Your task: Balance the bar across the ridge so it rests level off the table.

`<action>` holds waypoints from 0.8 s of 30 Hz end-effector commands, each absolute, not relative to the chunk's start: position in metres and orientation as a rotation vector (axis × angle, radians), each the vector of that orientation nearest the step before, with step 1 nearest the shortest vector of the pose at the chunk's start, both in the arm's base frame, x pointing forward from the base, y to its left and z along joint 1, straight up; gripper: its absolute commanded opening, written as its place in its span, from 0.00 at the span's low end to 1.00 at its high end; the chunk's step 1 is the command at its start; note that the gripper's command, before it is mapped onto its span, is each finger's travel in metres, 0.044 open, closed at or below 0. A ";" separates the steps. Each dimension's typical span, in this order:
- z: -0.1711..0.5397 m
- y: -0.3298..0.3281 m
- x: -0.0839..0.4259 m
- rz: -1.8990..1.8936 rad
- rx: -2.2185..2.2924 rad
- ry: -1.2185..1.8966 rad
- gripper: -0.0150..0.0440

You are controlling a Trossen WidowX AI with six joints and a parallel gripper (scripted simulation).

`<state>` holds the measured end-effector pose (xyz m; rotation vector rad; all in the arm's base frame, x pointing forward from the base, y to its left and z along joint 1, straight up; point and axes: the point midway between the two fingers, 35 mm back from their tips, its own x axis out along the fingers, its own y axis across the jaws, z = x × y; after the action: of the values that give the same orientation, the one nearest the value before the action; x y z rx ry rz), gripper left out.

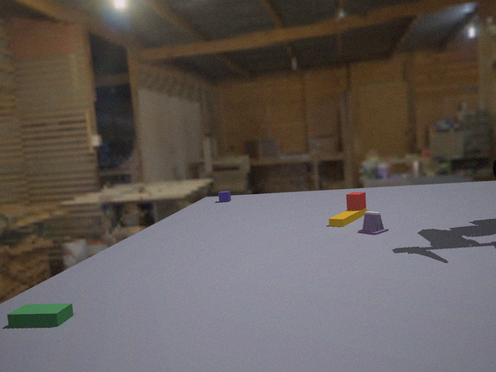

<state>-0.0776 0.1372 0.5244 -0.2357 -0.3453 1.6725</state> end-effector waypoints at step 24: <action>0.515 0.148 0.121 1.204 -0.160 -0.158 0.79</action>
<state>0.0908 0.1502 0.5203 -0.1546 -0.1971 1.2803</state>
